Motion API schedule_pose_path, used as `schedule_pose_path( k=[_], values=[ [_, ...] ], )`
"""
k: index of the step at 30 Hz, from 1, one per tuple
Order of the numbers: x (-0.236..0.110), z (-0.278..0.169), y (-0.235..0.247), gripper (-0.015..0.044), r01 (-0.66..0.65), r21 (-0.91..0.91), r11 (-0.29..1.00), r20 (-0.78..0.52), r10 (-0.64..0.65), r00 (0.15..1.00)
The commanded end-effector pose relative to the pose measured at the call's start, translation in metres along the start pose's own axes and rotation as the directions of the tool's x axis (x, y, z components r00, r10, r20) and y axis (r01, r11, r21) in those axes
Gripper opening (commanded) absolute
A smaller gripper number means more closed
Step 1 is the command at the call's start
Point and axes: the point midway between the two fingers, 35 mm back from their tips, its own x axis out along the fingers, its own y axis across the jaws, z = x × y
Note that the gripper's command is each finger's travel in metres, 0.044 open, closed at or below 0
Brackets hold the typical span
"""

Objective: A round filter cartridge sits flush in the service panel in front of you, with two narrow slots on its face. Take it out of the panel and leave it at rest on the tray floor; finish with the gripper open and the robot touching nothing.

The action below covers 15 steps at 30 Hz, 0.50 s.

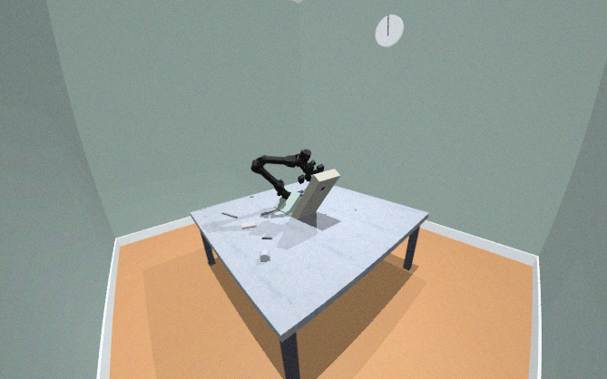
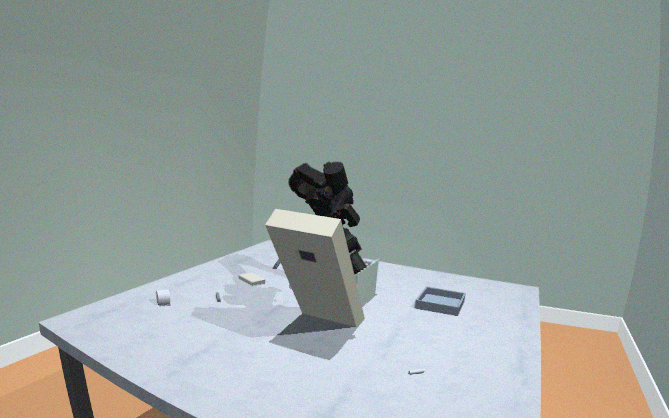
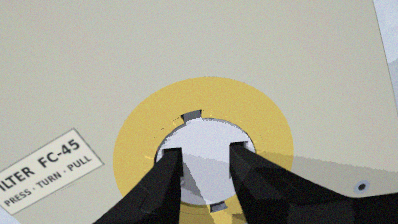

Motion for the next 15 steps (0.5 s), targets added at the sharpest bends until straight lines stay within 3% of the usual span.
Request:
schedule_pose_path(
  k=[1,15],
  values=[
    [0.0036,-0.0015,0.0003,0.0115,-0.003,-0.002,1.0,-0.007,0.003,1.0],
    [0.0026,0.0,0.0004,0.0094,-0.002,-0.003,1.0,0.001,0.002,1.0]
  ],
)
